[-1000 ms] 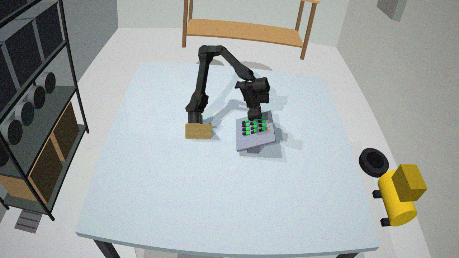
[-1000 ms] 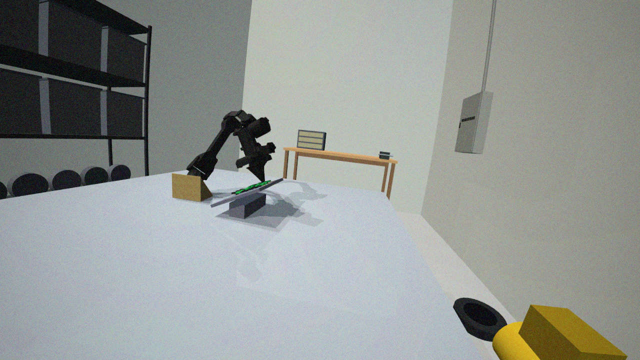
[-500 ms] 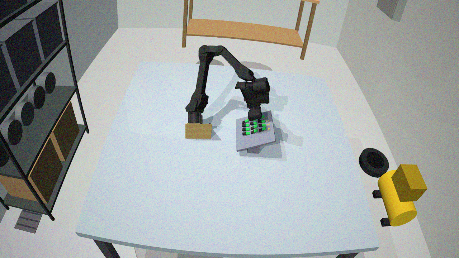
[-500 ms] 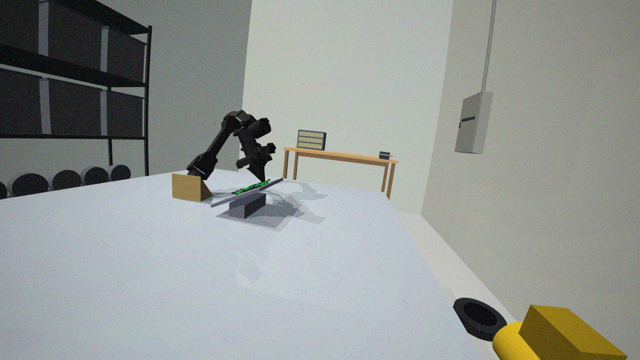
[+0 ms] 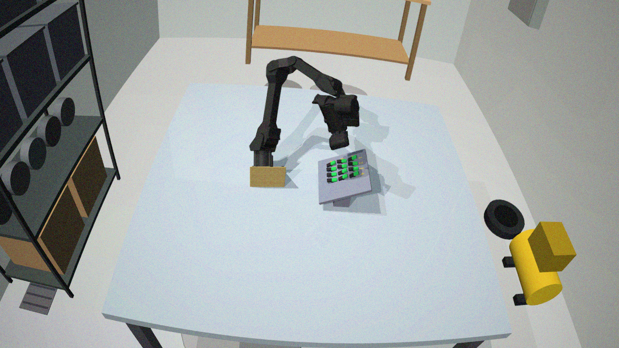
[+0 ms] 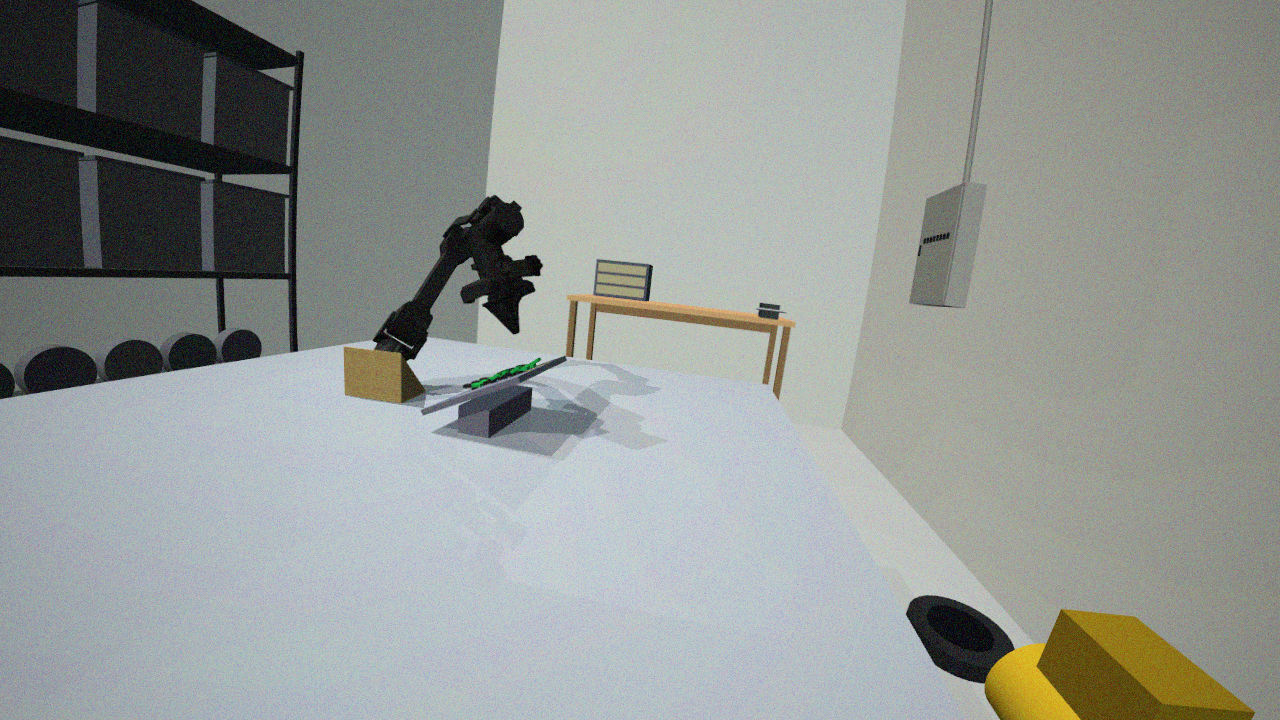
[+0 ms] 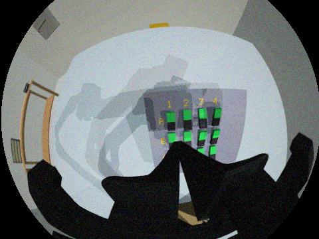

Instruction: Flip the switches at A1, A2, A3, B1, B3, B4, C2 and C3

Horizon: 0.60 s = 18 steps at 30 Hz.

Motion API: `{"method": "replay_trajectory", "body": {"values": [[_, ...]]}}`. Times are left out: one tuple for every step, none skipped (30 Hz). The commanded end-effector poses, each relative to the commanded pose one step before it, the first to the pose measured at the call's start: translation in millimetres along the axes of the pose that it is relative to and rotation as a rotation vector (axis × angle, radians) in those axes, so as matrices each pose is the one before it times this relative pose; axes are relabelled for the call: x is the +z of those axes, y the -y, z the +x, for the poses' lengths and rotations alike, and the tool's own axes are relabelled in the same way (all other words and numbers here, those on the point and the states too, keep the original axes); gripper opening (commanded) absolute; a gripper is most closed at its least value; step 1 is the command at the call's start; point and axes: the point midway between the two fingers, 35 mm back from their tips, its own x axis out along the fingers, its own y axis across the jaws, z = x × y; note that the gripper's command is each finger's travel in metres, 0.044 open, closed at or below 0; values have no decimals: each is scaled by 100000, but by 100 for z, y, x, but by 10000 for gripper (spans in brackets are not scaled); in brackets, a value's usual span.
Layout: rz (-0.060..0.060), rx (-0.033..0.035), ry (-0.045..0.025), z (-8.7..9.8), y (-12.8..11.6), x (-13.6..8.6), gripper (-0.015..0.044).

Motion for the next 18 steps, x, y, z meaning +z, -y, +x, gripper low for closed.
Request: {"method": "replay_trajectory", "body": {"values": [[85,-452,-556,-394,2355,-34,0],[-9,1,6,0,227,-10,0],[0,0,0,0,0,0,0],[0,0,0,0,0,0,0],[0,0,0,0,0,0,0],[1,-37,149,199,11,6,0],[0,-80,450,595,24,11,0],[-12,-32,757,979,7,-10,0],[-23,95,760,961,-33,-47,0],[-19,118,454,567,-38,-47,0],[-7,49,151,187,-16,-19,0],[0,0,0,0,0,0,0],[0,0,0,0,0,0,0],[0,0,0,0,0,0,0],[0,0,0,0,0,0,0],[0,0,0,0,0,0,0],[-3,5,4,125,-1,-3,0],[-8,22,12,373,-6,-11,0]]}}
